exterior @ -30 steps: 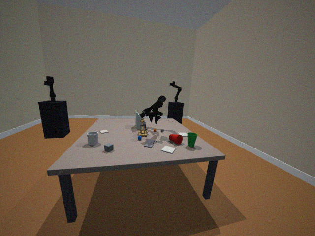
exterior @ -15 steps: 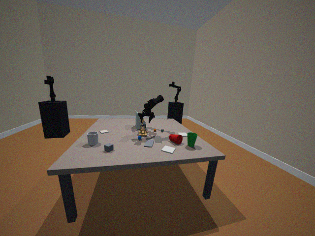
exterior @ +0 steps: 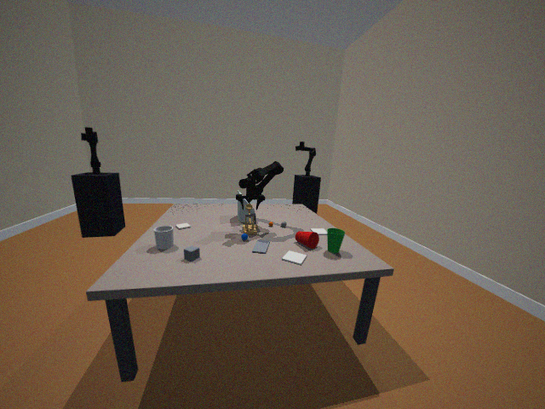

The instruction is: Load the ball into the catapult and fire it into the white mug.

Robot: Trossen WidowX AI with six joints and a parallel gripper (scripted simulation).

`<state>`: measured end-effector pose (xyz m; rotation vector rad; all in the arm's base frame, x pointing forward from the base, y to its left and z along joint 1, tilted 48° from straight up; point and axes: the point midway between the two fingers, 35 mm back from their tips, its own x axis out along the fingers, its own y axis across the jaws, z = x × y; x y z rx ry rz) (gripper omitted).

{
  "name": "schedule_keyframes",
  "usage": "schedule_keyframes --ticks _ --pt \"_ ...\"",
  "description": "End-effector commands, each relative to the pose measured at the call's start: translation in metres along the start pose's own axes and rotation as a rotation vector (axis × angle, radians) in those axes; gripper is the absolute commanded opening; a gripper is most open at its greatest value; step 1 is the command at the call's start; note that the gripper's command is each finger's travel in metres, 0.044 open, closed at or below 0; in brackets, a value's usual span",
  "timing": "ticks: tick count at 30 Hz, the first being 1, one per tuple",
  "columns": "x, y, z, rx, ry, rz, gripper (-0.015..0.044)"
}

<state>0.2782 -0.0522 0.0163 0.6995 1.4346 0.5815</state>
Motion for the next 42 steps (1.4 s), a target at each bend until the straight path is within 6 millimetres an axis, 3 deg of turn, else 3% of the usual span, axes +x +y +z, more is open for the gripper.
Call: schedule_keyframes --ticks 1,15,27,42 --pt "0.0 0.0 -0.002 0.011 0.003 0.012 0.0361" --pt "0.0 0.0 -0.002 0.011 0.003 0.012 0.0" --pt "0.001 0.0 -0.003 0.012 0.003 0.012 0.0" --pt "0.024 -0.001 -0.013 0.012 0.003 0.012 0.0"
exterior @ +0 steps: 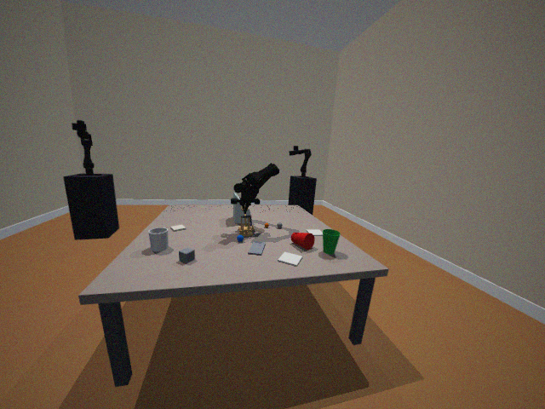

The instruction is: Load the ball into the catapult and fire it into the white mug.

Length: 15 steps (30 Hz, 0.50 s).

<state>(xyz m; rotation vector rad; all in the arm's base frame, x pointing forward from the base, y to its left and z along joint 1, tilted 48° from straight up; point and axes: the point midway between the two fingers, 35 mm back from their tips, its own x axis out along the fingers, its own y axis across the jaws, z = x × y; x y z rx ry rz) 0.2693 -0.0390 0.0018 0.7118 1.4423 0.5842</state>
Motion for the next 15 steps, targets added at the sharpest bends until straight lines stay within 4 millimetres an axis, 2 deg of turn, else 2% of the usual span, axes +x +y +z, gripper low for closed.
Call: schedule_keyframes --ticks 1,15 --pt "0.006 0.001 -0.003 0.002 -0.004 0.003 0.0" --pt "0.026 0.001 -0.015 0.003 -0.004 0.004 0.0"
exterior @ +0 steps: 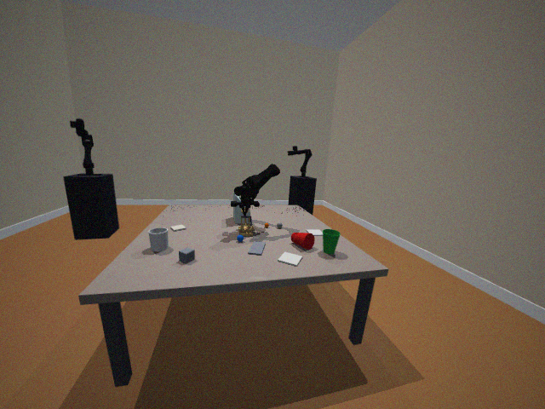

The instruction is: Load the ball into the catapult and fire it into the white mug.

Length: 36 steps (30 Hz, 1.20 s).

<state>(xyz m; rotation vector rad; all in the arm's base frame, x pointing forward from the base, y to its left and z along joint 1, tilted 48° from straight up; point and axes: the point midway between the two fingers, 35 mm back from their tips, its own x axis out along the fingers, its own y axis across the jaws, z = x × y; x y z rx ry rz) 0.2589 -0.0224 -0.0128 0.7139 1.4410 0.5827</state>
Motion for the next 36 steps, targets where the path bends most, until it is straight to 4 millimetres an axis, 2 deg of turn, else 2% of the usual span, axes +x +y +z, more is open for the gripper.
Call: schedule_keyframes --ticks 1,36 --pt "0.005 0.001 -0.003 0.001 -0.002 0.003 0.0" --pt "0.054 0.001 -0.016 0.002 -0.002 0.001 0.0"
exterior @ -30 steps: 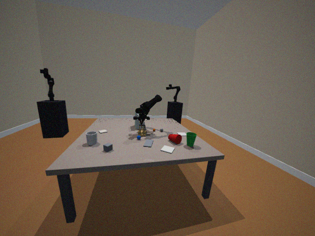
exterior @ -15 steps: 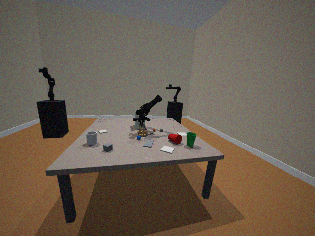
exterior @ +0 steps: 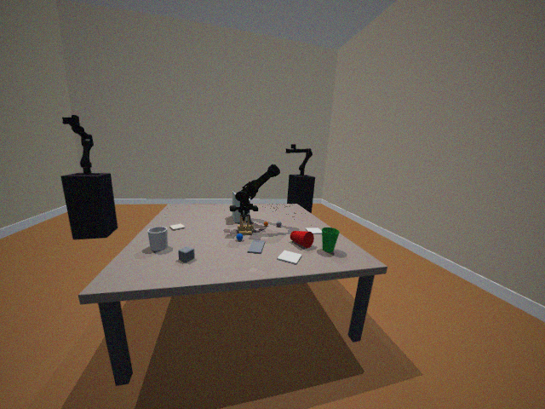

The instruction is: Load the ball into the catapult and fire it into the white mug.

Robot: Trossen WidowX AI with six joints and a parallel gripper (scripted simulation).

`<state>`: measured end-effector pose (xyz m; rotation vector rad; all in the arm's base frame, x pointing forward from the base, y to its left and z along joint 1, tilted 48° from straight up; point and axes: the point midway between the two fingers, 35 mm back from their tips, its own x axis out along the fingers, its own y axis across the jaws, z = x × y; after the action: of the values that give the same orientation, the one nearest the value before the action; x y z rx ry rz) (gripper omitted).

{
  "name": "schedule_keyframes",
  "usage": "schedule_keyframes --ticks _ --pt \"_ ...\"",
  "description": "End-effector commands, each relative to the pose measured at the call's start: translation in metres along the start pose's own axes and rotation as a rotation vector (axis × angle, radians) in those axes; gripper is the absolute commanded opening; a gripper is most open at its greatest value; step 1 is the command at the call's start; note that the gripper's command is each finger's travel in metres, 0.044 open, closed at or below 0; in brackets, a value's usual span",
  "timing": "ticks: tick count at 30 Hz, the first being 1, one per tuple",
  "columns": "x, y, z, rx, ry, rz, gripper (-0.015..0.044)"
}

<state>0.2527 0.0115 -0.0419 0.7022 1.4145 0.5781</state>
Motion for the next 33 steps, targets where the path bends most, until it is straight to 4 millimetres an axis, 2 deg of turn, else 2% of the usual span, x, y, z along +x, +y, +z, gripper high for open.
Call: schedule_keyframes --ticks 1,2,10,12,16,17,21,23,27,29,32,33 --pt "0.011 0.0 -0.007 0.018 0.022 0.007 0.0" --pt "0.002 0.0 0.0 0.0 0.0 0.0 0.0" --pt "0.002 0.0 0.0 0.0 0.0 0.0 0.0" --pt "-0.005 0.0 -0.007 0.003 0.004 -0.001 0.0053" --pt "-0.034 0.002 -0.04 0.017 0.024 0.01 0.0157" --pt "-0.016 0.0 -0.02 0.008 0.02 0.007 0.0184" --pt "-0.018 0.0 -0.019 0.008 0.02 0.006 0.0289" --pt "-0.038 -0.002 -0.016 0.01 0.018 -0.001 0.0341" --pt "-0.106 -0.004 -0.017 0.011 0.016 -0.004 0.044" --pt "-0.128 -0.002 -0.021 0.01 0.016 0.001 0.044" --pt "-0.13 -0.001 -0.022 0.01 0.016 0.002 0.044" --pt "-0.1 -0.004 -0.016 0.022 0.023 0.008 0.044"
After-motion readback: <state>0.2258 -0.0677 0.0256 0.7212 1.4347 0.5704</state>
